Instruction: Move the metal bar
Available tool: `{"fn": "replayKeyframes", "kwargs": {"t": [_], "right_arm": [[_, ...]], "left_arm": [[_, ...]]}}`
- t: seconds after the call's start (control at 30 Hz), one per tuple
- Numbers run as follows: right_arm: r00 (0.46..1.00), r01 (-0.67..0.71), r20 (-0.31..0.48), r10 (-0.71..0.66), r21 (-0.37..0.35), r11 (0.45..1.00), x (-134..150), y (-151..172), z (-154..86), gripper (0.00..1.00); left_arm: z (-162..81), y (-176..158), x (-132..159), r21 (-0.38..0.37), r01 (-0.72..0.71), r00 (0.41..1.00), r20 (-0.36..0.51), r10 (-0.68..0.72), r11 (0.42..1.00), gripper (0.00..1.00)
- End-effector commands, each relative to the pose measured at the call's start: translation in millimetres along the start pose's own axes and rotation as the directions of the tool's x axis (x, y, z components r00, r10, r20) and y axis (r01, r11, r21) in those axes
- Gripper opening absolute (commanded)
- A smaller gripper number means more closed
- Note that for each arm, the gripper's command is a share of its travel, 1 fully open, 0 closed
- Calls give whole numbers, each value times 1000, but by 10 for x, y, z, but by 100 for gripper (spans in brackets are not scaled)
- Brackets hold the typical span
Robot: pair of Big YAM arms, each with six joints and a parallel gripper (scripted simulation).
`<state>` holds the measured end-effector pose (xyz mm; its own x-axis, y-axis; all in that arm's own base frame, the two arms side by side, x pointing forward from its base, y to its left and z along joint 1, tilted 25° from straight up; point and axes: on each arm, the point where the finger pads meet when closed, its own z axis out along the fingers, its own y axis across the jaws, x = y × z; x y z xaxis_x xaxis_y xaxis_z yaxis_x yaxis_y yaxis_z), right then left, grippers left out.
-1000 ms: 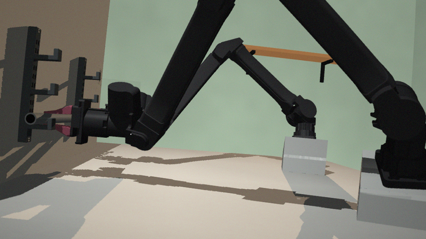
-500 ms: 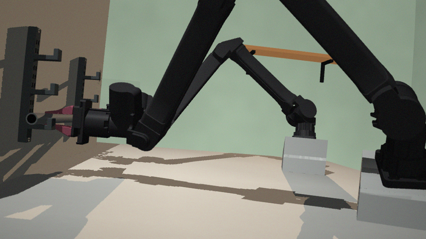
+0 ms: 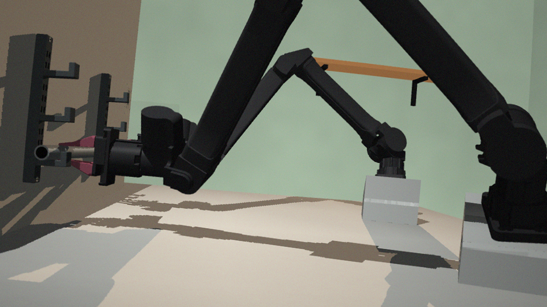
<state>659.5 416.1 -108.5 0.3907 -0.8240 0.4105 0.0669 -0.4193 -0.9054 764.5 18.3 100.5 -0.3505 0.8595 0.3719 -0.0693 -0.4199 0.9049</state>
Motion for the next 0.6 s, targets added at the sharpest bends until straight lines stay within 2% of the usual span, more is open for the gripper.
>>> {"fn": "replayKeyframes", "kwargs": {"t": [0.0, 0.57], "right_arm": [[1000, -3, -27, 3, -1, 1000, 144, 18, -14, 0], [1000, -3, -27, 3, -1, 1000, 148, -48, -20, 0]], "left_arm": [[7, 144, 103, -22, 24, 999, -27, -25, 999, 0], [-3, 210, 99, -22, 24, 999, -27, -25, 999, 0]]}}
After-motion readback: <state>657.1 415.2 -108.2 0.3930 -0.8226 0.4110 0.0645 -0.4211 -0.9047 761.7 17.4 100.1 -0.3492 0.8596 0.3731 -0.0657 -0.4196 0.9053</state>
